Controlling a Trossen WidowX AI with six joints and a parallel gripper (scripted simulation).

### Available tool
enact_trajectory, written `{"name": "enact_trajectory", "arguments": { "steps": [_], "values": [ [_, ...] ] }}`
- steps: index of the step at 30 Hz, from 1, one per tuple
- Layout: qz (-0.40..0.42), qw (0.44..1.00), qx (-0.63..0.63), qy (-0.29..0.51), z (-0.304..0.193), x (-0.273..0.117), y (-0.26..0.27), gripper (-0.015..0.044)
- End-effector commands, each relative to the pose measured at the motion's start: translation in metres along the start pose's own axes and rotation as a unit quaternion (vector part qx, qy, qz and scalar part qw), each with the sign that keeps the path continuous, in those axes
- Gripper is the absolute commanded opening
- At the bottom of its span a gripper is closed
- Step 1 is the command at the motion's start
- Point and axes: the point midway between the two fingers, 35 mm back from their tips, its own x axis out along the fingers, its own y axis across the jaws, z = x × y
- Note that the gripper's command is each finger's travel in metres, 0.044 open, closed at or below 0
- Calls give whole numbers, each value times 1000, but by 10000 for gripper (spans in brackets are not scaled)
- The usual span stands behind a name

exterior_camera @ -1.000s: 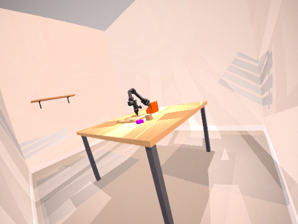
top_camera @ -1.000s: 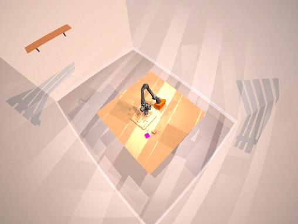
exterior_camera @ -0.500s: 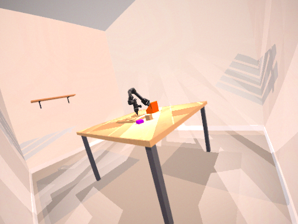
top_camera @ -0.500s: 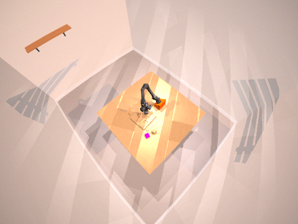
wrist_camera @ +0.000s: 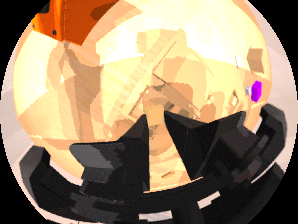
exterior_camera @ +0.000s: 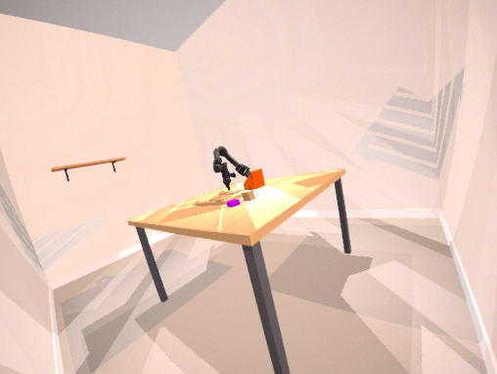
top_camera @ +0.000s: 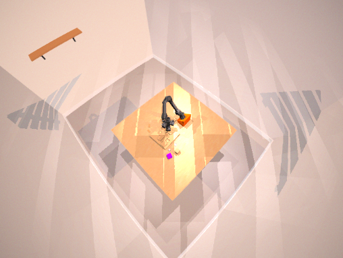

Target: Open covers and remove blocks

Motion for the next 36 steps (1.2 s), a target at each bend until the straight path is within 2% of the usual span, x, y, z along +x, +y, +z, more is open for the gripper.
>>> {"name": "enact_trajectory", "arguments": {
  "steps": [1,29,36],
  "values": [
    [-5,1000,5,1,-2,-8,-1,80],
    [-4,1000,4,0,-1,-64,0,80],
    [-8,1000,3,-2,3,-68,-21,80]
  ]
}}
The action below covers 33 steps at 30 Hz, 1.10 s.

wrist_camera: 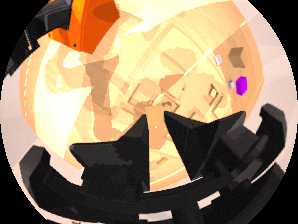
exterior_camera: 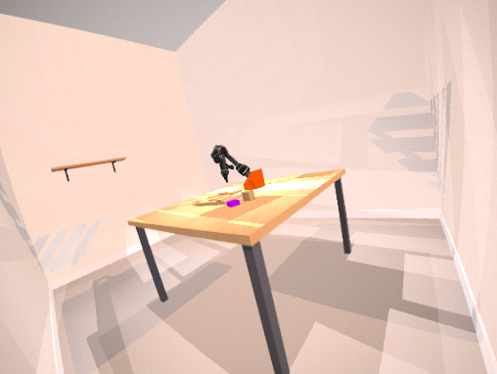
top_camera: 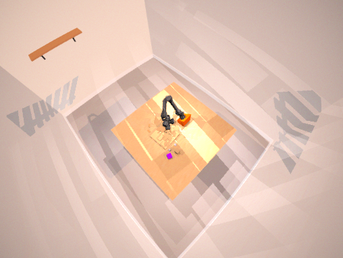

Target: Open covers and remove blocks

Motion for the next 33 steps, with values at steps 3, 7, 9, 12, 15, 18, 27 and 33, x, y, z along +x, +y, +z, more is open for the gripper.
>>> {"name": "enact_trajectory", "arguments": {
  "steps": [3,7,9,12,15,18,27,33],
  "values": [
    [-2,1000,-1,-5,6,-4,-20,80],
    [-3,1000,-2,-6,10,-6,-33,80],
    [-4,1000,-2,-7,12,-7,-40,80],
    [-5,1000,-2,-7,16,-8,-50,80],
    [-6,1000,-2,-8,20,-9,-59,80],
    [-7,1000,-2,-9,25,-10,-69,80],
    [-8,1000,-2,-10,42,-12,-97,80],
    [-8,1000,-2,-10,55,-13,-115,80]
  ]
}}
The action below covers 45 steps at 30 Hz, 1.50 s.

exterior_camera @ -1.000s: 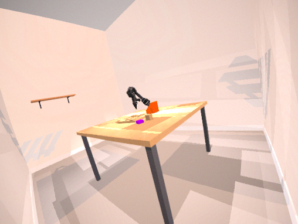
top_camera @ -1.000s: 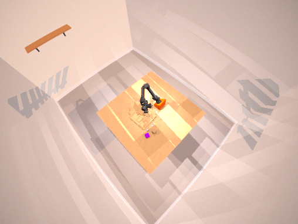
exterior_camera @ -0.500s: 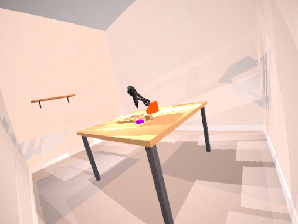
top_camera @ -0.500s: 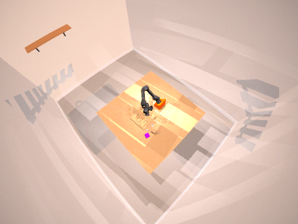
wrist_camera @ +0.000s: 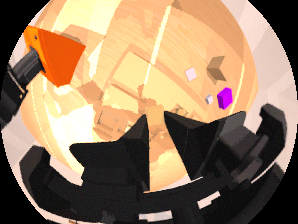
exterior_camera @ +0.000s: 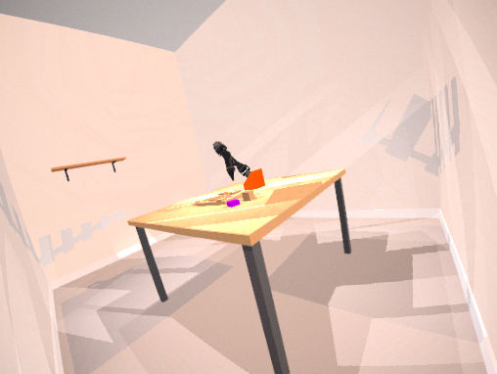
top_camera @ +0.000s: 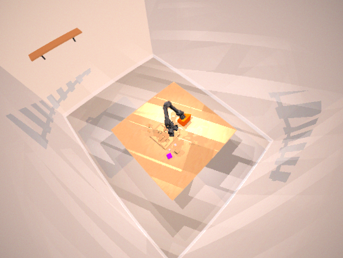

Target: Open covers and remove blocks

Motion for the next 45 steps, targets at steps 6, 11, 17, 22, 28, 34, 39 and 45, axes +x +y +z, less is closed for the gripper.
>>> {"name": "enact_trajectory", "arguments": {
  "steps": [6,11,17,22,28,34,39,45],
  "values": [
    [-1,1000,2,-3,23,1,-29,80],
    [0,1000,2,-3,37,2,-43,80],
    [1,1000,2,-2,54,4,-59,80],
    [2,1000,3,-1,69,7,-71,80],
    [3,1000,4,0,89,11,-84,80],
    [4,1000,5,2,104,15,-93,80],
    [4,1000,5,2,104,17,-94,80],
    [4,1000,5,2,104,27,-95,80]
  ]
}}
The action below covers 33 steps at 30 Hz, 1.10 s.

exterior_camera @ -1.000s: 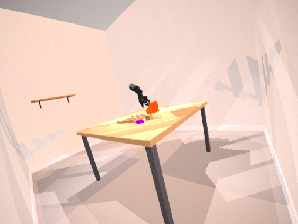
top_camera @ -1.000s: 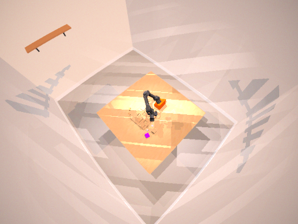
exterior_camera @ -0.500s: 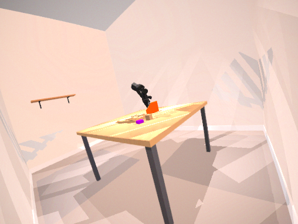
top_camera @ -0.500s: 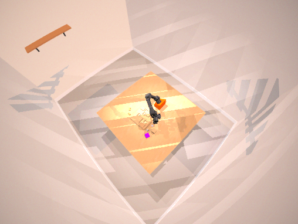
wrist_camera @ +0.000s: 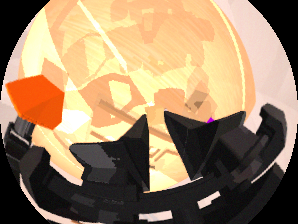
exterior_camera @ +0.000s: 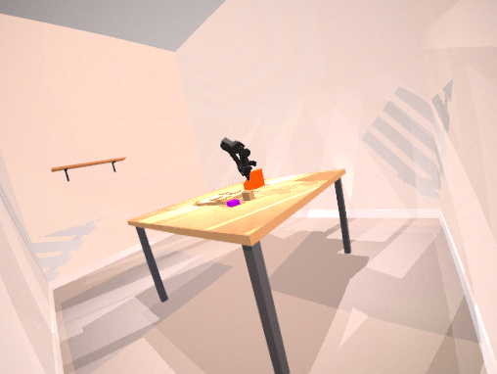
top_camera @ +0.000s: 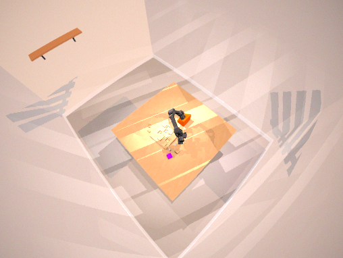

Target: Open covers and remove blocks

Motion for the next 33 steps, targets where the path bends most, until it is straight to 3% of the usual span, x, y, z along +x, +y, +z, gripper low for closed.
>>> {"name": "enact_trajectory", "arguments": {
  "steps": [1,33],
  "values": [
    [4,1000,-3,0,2,10,0,80],
    [4,1000,-3,0,1,63,-2,80]
  ]
}}
